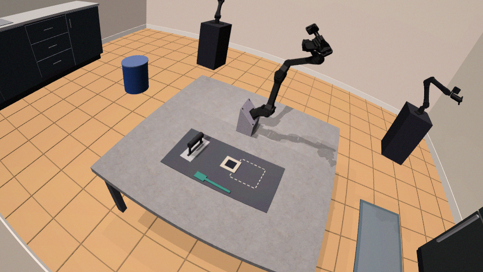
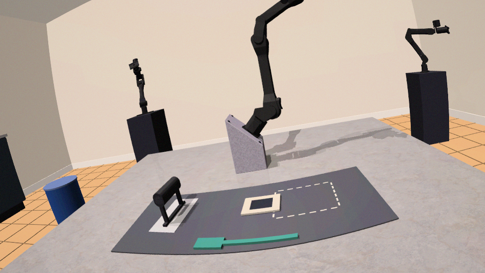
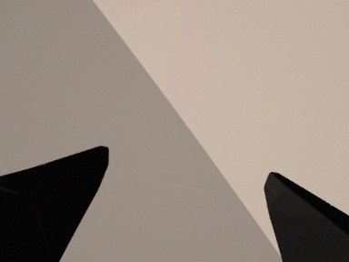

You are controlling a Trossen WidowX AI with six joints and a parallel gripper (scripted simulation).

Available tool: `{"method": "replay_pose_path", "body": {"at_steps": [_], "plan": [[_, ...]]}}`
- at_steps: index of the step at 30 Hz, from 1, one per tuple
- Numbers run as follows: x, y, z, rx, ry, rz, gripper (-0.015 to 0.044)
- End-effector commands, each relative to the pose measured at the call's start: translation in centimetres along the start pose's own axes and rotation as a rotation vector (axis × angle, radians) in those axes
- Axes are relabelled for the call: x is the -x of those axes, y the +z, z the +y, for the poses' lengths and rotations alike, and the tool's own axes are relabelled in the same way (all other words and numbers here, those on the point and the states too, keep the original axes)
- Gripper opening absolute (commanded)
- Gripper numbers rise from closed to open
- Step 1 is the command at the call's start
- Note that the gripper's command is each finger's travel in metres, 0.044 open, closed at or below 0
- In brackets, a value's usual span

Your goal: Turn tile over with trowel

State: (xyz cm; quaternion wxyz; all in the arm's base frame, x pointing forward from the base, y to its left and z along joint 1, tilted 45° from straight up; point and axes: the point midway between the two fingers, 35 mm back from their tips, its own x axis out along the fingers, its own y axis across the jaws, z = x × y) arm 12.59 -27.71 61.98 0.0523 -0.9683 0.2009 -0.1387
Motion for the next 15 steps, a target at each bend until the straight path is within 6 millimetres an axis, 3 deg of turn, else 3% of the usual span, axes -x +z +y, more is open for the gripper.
{"method": "replay_pose_path", "body": {"at_steps": [1,11,15], "plan": [[0.0,0.0,0.0,0.0,0.0,0.0,0.0374],[0.0,0.0,-0.01,0.0,0.0,0.0,0.0111],[0.0,0.0,-0.01,0.0,0.0,0.0,0.01]]}}
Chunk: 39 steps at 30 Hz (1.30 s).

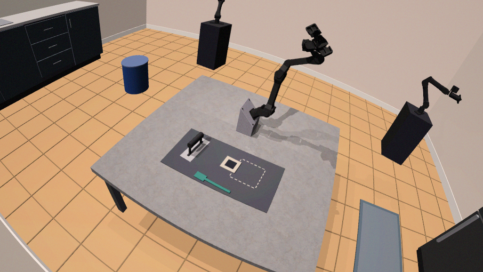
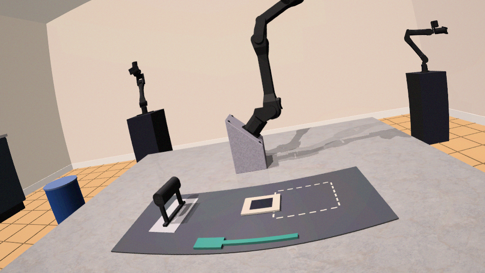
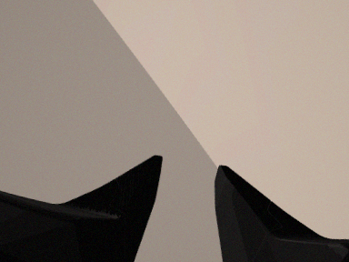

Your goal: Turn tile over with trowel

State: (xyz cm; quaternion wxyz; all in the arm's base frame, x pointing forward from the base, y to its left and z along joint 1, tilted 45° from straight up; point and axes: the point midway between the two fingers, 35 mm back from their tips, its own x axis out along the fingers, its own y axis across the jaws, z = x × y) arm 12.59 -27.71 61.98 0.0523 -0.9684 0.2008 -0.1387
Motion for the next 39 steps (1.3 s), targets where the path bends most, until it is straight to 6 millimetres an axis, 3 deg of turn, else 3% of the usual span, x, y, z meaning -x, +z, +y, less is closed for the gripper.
{"method": "replay_pose_path", "body": {"at_steps": [1,6,10,26,30,39], "plan": [[0.0,0.0,0.0,0.0,0.0,0.0,0.01],[0.0,0.0,0.0,0.0,0.0,0.0,0.01],[0.0,0.0,0.0,0.0,0.0,0.0,0.0],[0.0,0.0,0.0,0.0,0.0,0.0,0.0],[0.0,0.0,0.0,0.0,0.0,0.0,0.01],[0.0,0.0,0.0,0.0,0.0,0.0,0.01]]}}
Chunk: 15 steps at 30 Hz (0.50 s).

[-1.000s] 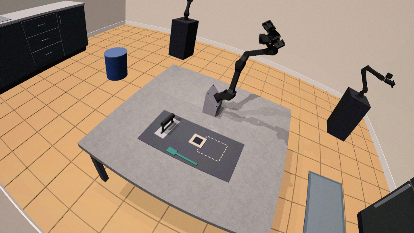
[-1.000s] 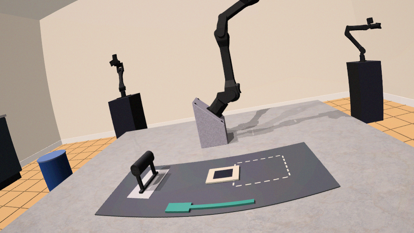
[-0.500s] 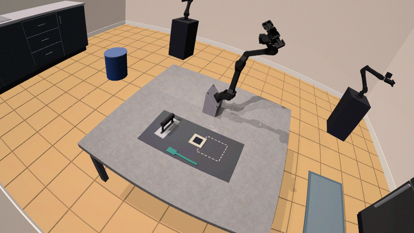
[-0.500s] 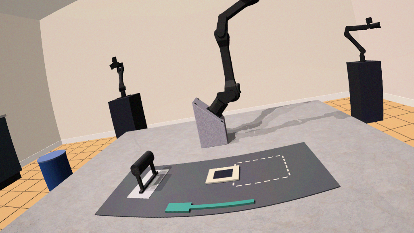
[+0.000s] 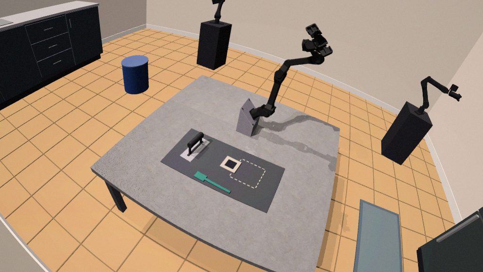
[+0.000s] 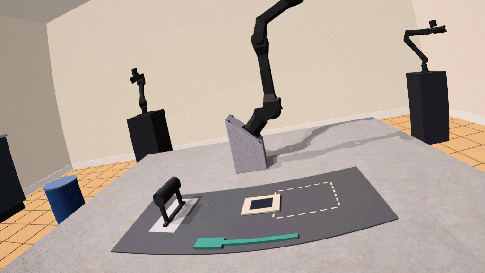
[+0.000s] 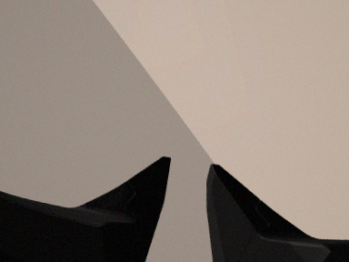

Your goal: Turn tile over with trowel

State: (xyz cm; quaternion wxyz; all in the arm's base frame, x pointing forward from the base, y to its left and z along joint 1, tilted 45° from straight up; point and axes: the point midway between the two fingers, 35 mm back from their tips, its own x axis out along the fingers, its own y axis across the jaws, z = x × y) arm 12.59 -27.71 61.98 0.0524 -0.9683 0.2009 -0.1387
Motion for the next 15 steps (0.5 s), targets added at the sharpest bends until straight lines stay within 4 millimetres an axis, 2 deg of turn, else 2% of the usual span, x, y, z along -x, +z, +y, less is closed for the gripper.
{"method": "replay_pose_path", "body": {"at_steps": [1,12,15], "plan": [[0.0,0.0,0.0,0.0,0.0,0.0,0.01],[0.0,0.0,0.0,0.0,0.0,0.0,0.01],[0.0,0.0,0.0,0.0,0.0,0.0,0.0021]]}}
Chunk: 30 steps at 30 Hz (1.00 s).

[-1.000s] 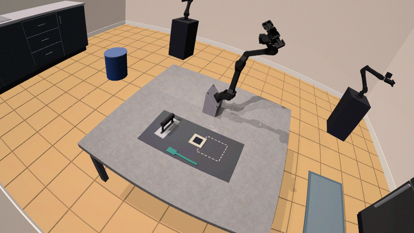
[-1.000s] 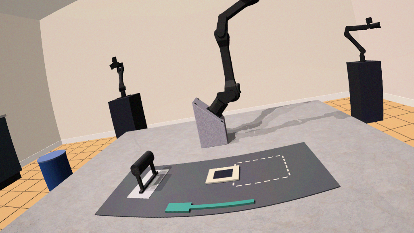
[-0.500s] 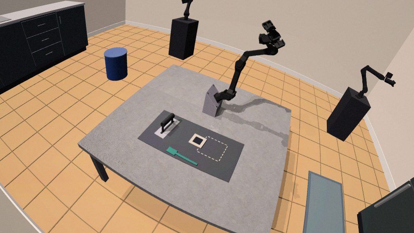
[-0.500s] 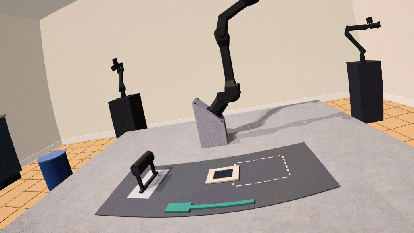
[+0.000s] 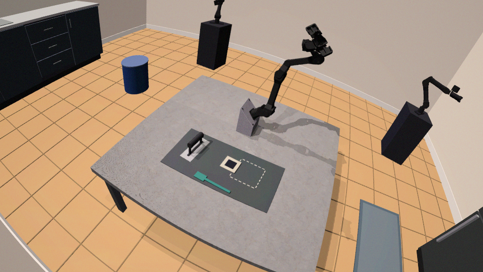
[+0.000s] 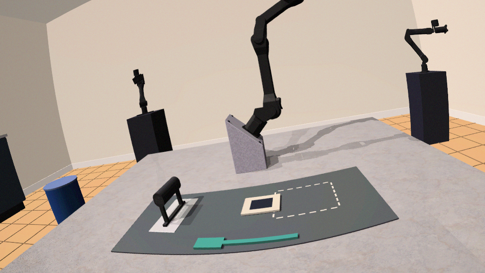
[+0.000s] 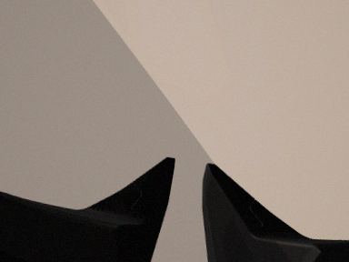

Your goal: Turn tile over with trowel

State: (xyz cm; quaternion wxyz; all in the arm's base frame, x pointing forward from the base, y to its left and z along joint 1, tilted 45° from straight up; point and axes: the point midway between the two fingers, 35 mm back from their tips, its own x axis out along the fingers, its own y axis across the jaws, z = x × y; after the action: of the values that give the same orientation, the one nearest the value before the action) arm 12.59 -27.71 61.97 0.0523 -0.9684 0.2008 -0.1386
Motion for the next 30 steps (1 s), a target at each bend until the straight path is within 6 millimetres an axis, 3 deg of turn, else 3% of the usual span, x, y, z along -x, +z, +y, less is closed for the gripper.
{"method": "replay_pose_path", "body": {"at_steps": [1,17,23,27,30], "plan": [[0.0,0.0,0.0,0.0,0.0,0.0,0.0],[0.0,0.0,0.0,0.0,0.0,0.0,0.0],[0.1,-0.1,0.0,0.005,0.002,0.003,0.0153],[1.1,-1.9,-1.2,0.103,0.035,0.05,0.0258],[2.1,-3.4,-2.3,0.193,0.064,0.092,0.027]]}}
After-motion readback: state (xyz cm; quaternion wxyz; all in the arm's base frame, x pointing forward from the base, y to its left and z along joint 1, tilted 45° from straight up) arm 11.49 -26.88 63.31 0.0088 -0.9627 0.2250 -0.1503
